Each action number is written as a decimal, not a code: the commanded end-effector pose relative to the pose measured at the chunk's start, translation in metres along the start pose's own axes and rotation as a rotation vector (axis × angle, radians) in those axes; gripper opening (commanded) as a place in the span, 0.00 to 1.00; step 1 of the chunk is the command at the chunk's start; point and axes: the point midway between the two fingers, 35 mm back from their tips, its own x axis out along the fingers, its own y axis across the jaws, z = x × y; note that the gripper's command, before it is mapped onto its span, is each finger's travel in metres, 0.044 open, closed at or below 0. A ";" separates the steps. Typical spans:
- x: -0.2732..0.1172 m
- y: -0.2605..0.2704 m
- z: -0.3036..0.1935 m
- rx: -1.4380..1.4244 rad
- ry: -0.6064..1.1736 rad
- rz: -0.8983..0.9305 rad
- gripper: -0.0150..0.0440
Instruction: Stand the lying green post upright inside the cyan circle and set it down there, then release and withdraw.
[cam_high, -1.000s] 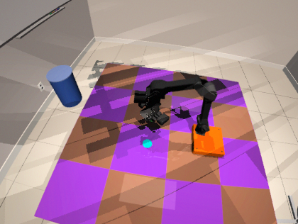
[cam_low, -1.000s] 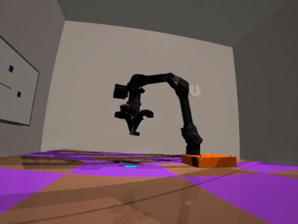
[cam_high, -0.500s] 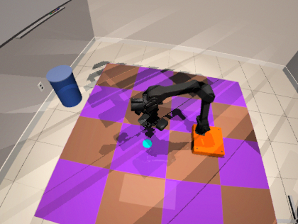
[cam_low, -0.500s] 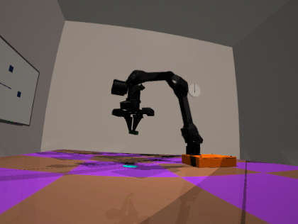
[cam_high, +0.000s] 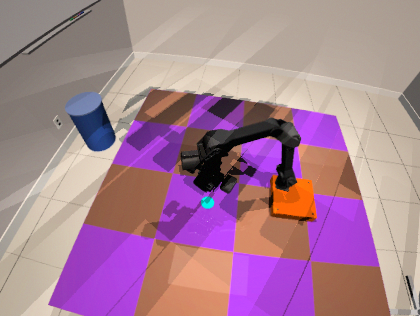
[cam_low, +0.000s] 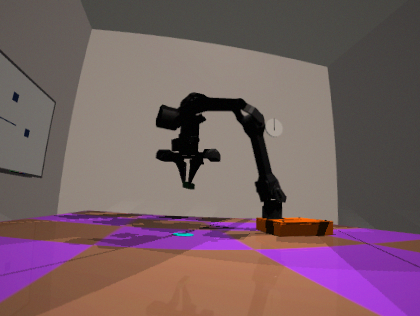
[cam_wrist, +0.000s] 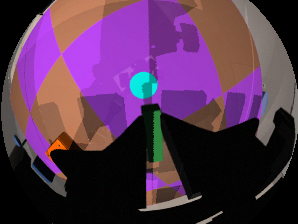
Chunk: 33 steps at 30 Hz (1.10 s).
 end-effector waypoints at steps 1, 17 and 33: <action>-0.001 0.000 0.005 -0.018 0.004 -0.007 0.29; 0.011 -0.009 0.014 0.036 -0.103 -0.004 0.29; 0.022 -0.018 0.022 0.089 -0.220 -0.003 0.29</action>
